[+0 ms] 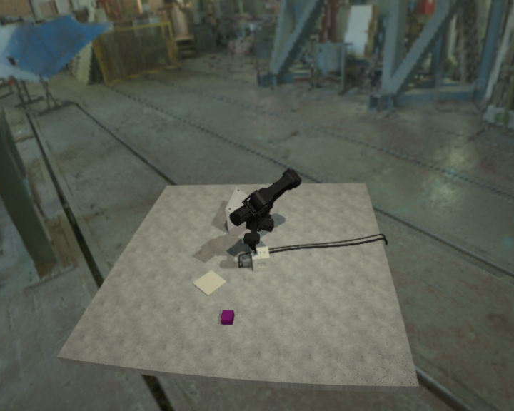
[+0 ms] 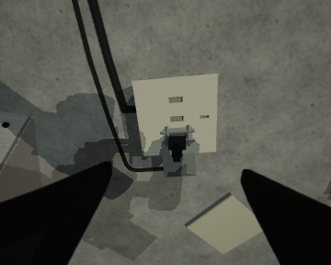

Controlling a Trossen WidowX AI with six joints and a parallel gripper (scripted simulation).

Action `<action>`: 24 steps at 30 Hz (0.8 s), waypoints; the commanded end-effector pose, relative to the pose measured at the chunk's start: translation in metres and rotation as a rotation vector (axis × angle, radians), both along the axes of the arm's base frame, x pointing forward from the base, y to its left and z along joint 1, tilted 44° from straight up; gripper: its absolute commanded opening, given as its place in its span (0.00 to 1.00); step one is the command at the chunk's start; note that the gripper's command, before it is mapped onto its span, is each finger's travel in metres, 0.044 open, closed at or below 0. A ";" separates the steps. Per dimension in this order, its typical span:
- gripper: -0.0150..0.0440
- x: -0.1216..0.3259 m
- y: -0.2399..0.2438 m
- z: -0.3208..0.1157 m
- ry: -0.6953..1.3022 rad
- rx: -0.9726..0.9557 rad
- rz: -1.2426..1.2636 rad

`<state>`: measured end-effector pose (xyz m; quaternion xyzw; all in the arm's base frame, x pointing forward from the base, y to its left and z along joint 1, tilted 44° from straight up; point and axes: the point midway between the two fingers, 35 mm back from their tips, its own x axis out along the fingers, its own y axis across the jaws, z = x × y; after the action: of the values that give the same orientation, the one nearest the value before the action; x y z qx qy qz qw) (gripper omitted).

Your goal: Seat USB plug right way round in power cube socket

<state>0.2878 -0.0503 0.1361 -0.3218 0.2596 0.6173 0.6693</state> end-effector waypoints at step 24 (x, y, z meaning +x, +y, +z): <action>1.00 0.002 0.005 -0.008 -0.050 0.031 0.066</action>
<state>0.2894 -0.0485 0.1303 -0.3372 0.2237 0.6359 0.6572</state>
